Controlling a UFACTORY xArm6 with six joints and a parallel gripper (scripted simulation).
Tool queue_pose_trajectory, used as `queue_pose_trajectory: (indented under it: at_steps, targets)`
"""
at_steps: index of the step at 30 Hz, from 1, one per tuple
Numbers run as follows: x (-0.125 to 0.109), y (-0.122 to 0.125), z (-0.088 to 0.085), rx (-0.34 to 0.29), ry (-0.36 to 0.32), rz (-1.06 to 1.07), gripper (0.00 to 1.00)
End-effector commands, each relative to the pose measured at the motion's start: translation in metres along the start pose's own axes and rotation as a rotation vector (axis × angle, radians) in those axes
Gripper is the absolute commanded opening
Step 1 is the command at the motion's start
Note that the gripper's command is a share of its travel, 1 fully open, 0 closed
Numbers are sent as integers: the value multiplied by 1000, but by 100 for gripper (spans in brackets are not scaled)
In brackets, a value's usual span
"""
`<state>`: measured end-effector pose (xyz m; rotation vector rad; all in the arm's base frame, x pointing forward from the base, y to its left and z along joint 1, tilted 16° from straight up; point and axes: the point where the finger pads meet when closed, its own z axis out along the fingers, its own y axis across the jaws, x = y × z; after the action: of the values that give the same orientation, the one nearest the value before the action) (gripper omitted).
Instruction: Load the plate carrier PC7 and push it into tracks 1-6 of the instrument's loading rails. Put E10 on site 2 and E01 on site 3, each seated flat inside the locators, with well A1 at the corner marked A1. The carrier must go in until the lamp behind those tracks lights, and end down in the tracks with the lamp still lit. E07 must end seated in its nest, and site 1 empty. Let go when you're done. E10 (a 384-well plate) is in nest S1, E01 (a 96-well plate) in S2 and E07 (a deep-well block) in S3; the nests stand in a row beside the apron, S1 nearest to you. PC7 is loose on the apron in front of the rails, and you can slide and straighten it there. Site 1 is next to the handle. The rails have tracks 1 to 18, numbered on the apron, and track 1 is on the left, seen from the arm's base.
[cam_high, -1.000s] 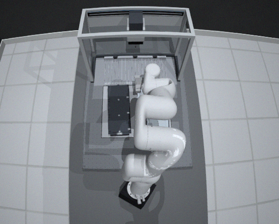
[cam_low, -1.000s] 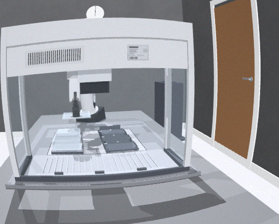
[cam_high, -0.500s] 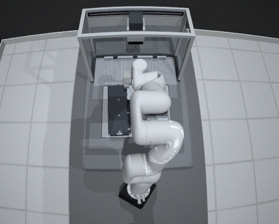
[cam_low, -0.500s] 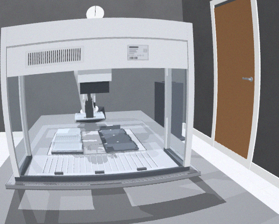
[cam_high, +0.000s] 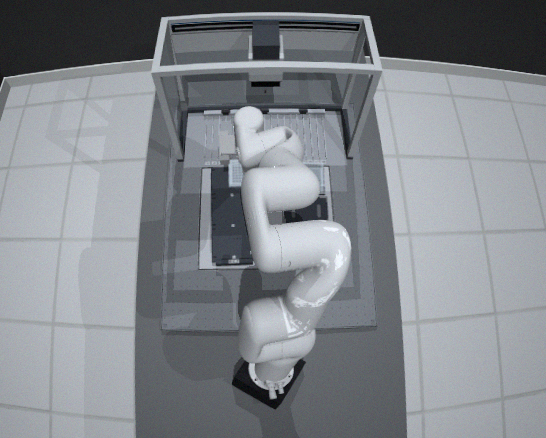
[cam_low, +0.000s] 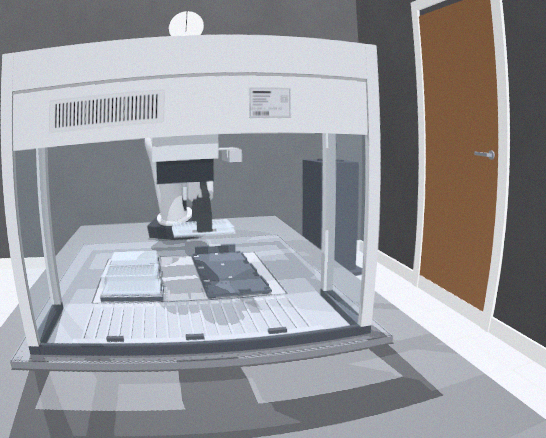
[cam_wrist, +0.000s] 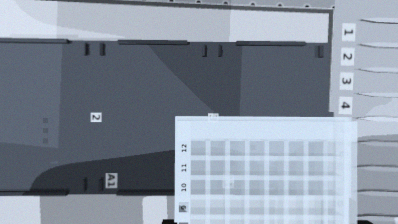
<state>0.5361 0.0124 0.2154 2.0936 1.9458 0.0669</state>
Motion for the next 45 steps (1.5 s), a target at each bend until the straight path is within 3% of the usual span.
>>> queue_pose_trajectory:
  at_steps: [1,10,38,45]
  targets:
    - [29,18,-1,0,-2,1,0]
    - [61,34,-1,0,-2,1,0]
    - [61,34,-1,0,-2,1,0]
    - [61,34,8,0,-2,1,0]
